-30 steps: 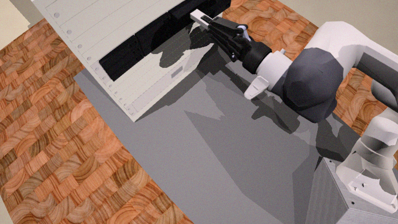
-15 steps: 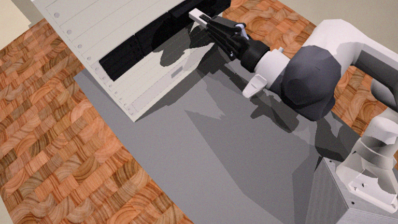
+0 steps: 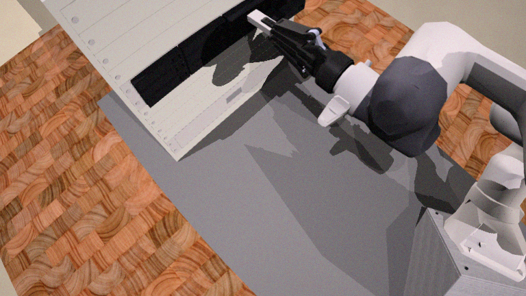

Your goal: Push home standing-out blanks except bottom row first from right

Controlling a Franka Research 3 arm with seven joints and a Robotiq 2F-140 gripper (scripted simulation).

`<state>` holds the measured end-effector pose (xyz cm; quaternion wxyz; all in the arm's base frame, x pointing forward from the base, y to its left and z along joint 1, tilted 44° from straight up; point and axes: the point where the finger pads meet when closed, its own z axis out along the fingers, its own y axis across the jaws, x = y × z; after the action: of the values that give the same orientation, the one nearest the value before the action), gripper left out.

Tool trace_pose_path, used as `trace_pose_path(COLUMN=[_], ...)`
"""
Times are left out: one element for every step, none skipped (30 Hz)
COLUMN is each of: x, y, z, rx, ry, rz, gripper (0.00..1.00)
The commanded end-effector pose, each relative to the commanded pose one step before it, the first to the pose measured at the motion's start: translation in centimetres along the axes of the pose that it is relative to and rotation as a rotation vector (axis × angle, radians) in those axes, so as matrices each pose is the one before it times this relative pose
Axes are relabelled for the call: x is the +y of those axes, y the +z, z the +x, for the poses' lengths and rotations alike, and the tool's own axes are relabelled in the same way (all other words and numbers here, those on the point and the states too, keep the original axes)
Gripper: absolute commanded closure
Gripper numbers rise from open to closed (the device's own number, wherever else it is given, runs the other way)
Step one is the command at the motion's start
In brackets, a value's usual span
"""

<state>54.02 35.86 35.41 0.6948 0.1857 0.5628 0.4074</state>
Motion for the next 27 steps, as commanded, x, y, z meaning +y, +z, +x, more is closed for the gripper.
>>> trace_pose_path(x=[1.076, 0.073, 0.0, 0.0, 0.08, 0.072, 0.052, 0.025, 0.004, 0.0, 0.0, 0.0, 0.0, 0.0, 0.0, 0.0, 0.0, 0.0, 0.0, 0.0, 0.0, 0.0, 0.0, 0.0, 0.0, 0.0, 0.0], y=[0.302, 0.064, 0.0, 0.0, 0.071, 0.064, 0.046, 0.022, 0.004, 0.0, 0.0, 0.0, 0.0, 0.0, 0.0, 0.0, 0.0, 0.0, 0.0, 0.0, 0.0, 0.0, 0.0, 0.0, 0.0, 0.0, 0.0], z=[0.371, 0.025, 0.0, 0.0, 0.028, 0.025, 0.018, 0.009, 0.002, 0.0, 0.0, 0.0, 0.0, 0.0, 0.0, 0.0, 0.0, 0.0, 0.0, 0.0, 0.0, 0.0, 0.0, 0.0, 0.0, 0.0, 0.0], rx=[0.00623, 0.0, 0.0, 0.0, 0.0, 0.0, 0.0, 0.0, 0.0, 0.0, 0.0, 0.0, 0.0, 0.0, 0.0, 0.0, 0.0, 0.0, 0.0, 0.0, 0.0, 0.0, 0.0, 0.0, 0.0, 0.0, 0.0], ry=[0.00548, 0.0, 0.0, 0.0, 0.0, 0.0, 0.0, 0.0, 0.0, 0.0, 0.0, 0.0, 0.0, 0.0, 0.0, 0.0, 0.0, 0.0, 0.0, 0.0, 0.0, 0.0, 0.0, 0.0, 0.0, 0.0, 0.0], rz=[-0.01976, 0.0, 0.0, 0.0, 0.0, 0.0, 0.0, 0.0, 0.0, 0.0, 0.0, 0.0, 0.0, 0.0, 0.0, 0.0, 0.0, 0.0, 0.0, 0.0, 0.0, 0.0, 0.0, 0.0, 0.0, 0.0, 0.0], gripper=[1.0, 1.0, 1.0, 1.0, 1.0, 1.0, 1.0, 1.0, 1.0, 1.0, 1.0, 1.0, 1.0, 1.0, 1.0, 1.0, 1.0, 1.0, 1.0, 1.0, 1.0, 1.0, 1.0, 1.0, 1.0, 1.0, 1.0])
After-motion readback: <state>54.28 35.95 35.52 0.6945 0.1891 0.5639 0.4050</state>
